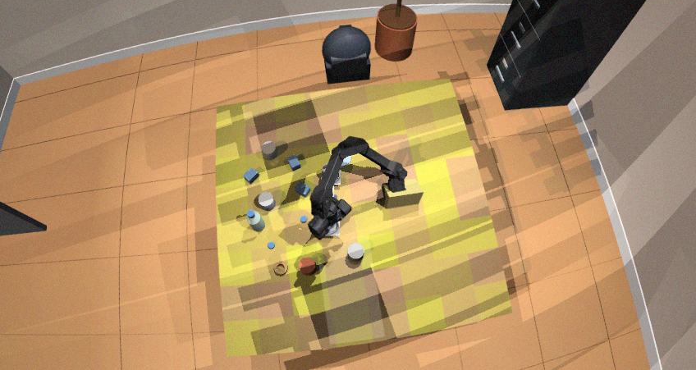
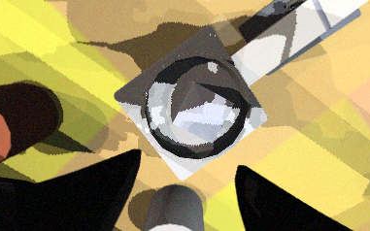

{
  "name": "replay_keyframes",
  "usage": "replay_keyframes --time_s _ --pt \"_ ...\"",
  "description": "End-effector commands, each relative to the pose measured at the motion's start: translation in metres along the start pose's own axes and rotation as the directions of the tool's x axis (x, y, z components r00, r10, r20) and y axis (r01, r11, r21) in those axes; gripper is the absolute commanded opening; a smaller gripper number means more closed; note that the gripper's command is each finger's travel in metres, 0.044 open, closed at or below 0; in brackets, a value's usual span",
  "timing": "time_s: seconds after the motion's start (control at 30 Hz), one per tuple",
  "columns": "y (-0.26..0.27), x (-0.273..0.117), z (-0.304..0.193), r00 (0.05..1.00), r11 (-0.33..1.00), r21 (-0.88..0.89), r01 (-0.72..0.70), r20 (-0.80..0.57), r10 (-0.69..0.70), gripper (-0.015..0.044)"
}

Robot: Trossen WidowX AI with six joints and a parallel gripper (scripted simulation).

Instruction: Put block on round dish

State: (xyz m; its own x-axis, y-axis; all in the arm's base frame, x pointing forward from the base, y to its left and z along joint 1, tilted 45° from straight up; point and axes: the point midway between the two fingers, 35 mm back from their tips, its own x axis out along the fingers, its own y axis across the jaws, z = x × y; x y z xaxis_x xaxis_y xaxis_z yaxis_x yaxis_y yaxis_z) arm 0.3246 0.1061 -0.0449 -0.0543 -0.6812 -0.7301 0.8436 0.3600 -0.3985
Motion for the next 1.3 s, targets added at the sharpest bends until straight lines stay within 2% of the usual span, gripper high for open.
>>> replay_keyframes --time_s 0.0,0.23,1.27 --pt "-0.001 -0.002 0.008 1.0 0.992 0.123 0.001 0.008 -0.002 0.026" --pt "-0.004 -0.005 0.02 1.0 0.942 0.335 0.001 0.017 -0.007 0.026" --pt "-0.004 0.04 0.022 1.0 0.94 0.341 0.001 0.019 -0.007 0.026"
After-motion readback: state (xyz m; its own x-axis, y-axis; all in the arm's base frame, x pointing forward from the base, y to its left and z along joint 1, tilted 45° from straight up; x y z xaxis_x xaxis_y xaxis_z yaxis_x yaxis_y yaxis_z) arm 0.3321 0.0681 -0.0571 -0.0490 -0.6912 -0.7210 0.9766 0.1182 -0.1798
